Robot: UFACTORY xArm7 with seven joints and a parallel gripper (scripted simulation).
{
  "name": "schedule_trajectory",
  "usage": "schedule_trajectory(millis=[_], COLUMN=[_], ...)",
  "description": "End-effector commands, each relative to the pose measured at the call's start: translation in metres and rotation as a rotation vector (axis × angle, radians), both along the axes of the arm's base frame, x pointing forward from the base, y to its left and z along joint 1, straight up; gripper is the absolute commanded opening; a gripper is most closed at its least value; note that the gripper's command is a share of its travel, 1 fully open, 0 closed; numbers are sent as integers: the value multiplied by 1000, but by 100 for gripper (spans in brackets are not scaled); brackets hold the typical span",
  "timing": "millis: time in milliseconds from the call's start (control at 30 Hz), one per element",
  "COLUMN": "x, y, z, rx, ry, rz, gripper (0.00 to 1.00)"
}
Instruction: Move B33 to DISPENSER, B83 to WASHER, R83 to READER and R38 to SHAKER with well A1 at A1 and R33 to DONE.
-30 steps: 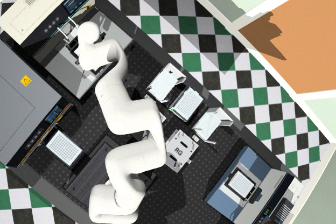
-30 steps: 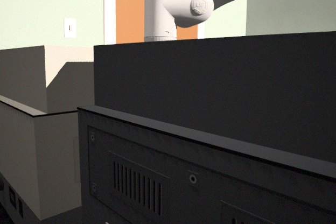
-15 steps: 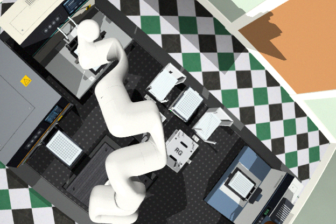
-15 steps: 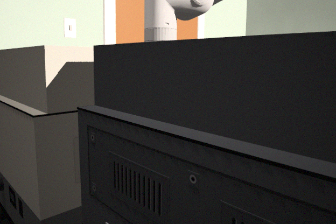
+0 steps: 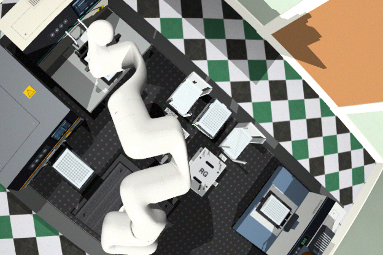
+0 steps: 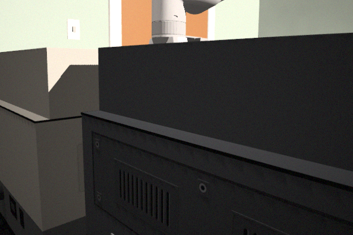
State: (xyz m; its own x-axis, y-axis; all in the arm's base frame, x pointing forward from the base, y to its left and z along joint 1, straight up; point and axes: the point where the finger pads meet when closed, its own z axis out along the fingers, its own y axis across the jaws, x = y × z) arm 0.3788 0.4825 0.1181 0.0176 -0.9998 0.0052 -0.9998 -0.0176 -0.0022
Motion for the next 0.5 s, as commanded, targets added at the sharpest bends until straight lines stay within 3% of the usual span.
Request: schedule_trajectory(millis=[0, 467], x=[1, 1], y=[1, 1], z=[6, 23], rx=[5, 5], ry=[-4, -4], rz=[0, 0], gripper=[100, 100])
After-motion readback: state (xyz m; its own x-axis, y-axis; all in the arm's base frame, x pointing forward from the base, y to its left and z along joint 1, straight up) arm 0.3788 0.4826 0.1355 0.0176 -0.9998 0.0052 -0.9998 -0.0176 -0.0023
